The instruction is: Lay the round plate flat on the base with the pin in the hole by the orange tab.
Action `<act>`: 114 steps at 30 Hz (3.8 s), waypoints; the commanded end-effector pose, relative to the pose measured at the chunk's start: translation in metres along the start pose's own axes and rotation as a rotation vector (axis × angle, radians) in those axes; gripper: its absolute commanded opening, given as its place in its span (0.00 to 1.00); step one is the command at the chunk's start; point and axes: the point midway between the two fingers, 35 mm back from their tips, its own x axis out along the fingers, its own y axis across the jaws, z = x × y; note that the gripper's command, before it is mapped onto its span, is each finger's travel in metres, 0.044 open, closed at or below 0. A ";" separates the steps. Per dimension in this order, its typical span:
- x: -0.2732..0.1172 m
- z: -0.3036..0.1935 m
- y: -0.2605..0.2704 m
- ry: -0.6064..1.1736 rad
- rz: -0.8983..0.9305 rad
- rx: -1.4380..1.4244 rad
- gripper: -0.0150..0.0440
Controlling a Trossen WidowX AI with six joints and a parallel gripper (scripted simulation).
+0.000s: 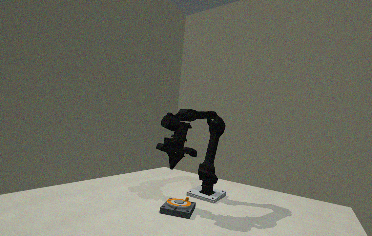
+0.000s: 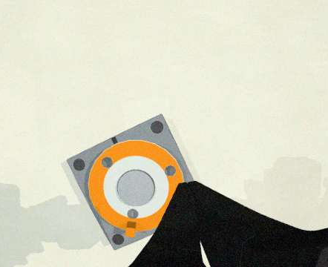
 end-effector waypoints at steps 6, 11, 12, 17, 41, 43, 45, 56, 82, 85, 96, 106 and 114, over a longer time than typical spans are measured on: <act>0.054 -0.081 0.035 0.262 0.015 0.009 0.25; 0.059 -0.089 0.037 0.285 0.013 0.008 0.25; 0.061 -0.089 0.037 0.285 0.013 0.008 0.25; 0.081 -0.094 0.036 0.285 0.013 0.008 0.25; 0.104 -0.102 0.048 0.285 0.014 0.008 0.25; 0.105 -0.102 0.050 0.285 0.014 0.008 0.25; 0.105 -0.101 0.053 0.285 0.015 0.008 0.25; 0.106 -0.096 0.066 0.285 0.016 0.009 0.25; 0.112 -0.067 0.090 0.283 0.018 0.009 0.25; 0.113 -0.063 0.091 0.282 0.018 0.009 0.25; 0.117 -0.048 0.091 0.281 0.018 0.009 0.25; 0.119 -0.034 0.088 0.280 0.018 0.009 0.25; 0.121 -0.023 0.082 0.279 0.017 0.009 0.25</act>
